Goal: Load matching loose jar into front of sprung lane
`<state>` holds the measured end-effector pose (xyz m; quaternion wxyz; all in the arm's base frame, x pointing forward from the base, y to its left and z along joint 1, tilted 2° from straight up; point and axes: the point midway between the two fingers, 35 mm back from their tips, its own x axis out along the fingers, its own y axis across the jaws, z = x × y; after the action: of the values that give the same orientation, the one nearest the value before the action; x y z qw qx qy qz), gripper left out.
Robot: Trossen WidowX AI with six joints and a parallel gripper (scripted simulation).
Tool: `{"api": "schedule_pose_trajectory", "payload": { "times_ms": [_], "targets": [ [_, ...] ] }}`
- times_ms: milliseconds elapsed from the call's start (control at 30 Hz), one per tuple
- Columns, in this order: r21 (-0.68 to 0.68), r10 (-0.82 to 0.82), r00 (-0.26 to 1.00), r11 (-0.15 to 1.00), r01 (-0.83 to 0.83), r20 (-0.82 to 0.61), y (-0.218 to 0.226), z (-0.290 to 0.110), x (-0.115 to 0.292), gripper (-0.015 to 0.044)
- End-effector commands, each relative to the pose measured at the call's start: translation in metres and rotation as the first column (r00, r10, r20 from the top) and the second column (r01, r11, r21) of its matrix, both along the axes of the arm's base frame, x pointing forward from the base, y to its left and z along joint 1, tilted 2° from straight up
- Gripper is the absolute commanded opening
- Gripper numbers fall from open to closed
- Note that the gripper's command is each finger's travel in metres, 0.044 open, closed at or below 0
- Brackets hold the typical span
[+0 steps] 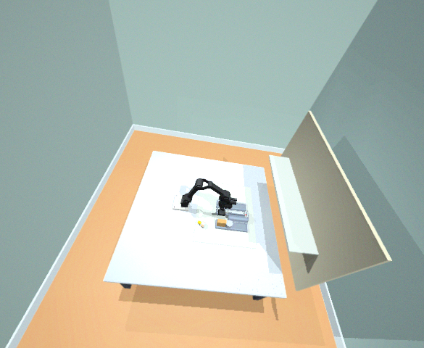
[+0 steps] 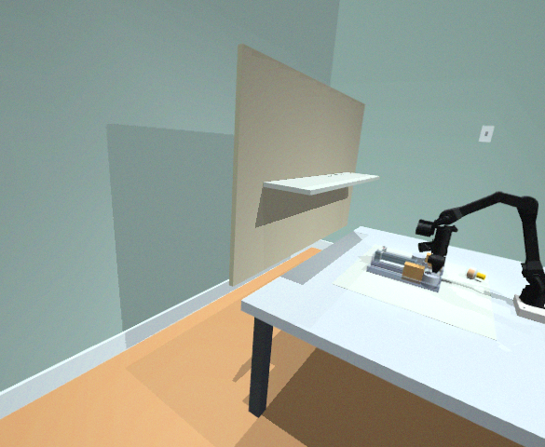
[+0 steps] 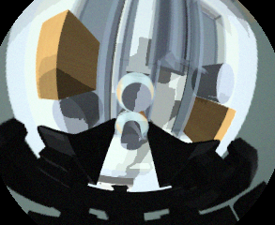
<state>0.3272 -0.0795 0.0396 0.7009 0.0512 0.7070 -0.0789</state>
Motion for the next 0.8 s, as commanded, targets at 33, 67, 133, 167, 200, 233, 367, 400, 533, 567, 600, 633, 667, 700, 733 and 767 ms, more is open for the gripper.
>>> {"api": "schedule_pose_trajectory", "payload": {
  "times_ms": [33,67,133,167,200,233,367,400,533,567,600,633,667,700,733,767],
  "targets": [
    [0.001,0.0,1.0,1.0,0.0,0.012,0.0001,0.0001,0.0015,0.0],
    [0.001,0.0,1.0,1.0,0.0,0.012,0.0001,0.0001,0.0013,0.0],
    [0.001,0.0,1.0,1.0,0.0,0.012,0.0002,0.0001,0.001,0.0],
    [0.001,0.0,1.0,1.0,0.0,0.012,0.0002,0.0001,0.0008,0.0],
    [0.001,0.0,1.0,1.0,0.0,0.012,0.0002,0.0001,0.0006,0.0],
    [0.001,0.0,1.0,1.0,0.0,0.012,0.0003,0.0001,0.0005,0.0],
    [0.001,0.0,1.0,1.0,0.0,0.012,0.0004,0.0001,-0.0002,0.0],
    [0.001,0.0,1.0,1.0,0.0,0.011,0.0004,0.0001,-0.0004,0.0],
    [0.001,0.0,1.0,1.0,0.0,0.011,0.0006,0.0001,-0.001,0.0],
    [0.001,0.0,1.0,1.0,0.0,0.011,0.0006,0.0001,-0.0012,0.0],
    [0.001,0.0,1.0,1.0,0.0,0.011,0.0006,0.0001,-0.0013,0.0],
    [0.001,0.0,1.0,1.0,0.0,0.011,0.0006,0.0001,-0.0015,0.0],
    [0.001,0.0,1.0,1.0,0.0,0.011,0.0007,0.0001,-0.0017,0.0],
    [0.001,0.0,1.0,1.0,0.0,0.011,0.0007,0.0001,-0.0018,0.0],
    [0.001,0.0,1.0,1.0,0.0,0.011,0.0007,0.0001,-0.002,0.0],
    [0.001,0.0,1.0,1.0,0.0,0.011,0.0008,0.0001,-0.0022,0.0]
  ]
}}
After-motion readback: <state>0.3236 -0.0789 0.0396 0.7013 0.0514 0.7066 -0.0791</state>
